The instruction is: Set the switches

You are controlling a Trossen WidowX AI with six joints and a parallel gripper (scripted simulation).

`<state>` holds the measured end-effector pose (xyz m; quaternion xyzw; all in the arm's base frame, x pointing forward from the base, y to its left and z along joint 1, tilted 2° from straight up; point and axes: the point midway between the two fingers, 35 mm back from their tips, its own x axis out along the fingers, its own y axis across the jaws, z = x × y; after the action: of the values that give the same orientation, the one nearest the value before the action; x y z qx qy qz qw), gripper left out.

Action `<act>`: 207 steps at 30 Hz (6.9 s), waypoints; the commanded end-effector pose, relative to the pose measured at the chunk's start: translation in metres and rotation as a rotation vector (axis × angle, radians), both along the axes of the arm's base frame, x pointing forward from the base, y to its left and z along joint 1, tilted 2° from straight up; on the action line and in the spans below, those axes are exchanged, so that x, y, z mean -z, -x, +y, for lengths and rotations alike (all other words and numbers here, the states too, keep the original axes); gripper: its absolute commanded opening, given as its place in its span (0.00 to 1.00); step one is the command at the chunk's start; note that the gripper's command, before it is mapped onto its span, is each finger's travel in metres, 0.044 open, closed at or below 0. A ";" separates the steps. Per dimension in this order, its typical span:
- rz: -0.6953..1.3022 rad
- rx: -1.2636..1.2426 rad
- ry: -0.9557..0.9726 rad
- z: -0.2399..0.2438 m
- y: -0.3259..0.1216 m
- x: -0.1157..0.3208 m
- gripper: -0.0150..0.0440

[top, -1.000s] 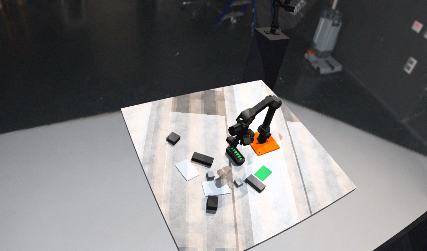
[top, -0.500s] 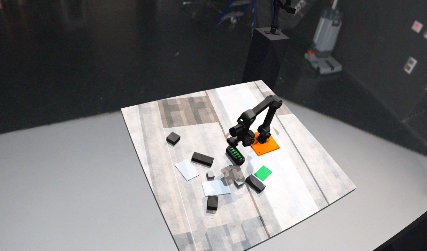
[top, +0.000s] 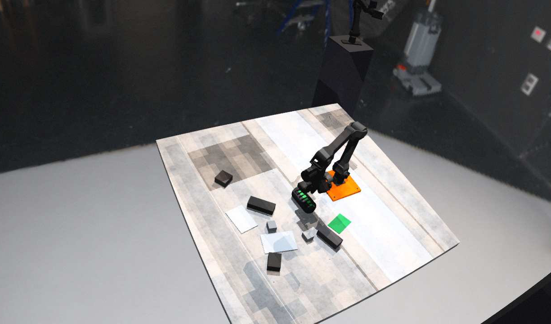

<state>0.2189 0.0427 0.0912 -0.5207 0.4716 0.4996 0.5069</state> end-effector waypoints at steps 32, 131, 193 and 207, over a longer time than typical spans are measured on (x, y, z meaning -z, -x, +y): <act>-0.003 0.000 0.000 0.000 0.003 -0.050 0.52; -0.297 0.010 -0.003 -0.051 0.010 0.056 0.25; -0.301 0.010 -0.003 -0.049 -0.040 0.051 0.25; -0.303 0.010 -0.003 -0.049 -0.058 0.051 0.25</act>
<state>0.2700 -0.0079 0.0409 -0.5882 0.3952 0.4145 0.5710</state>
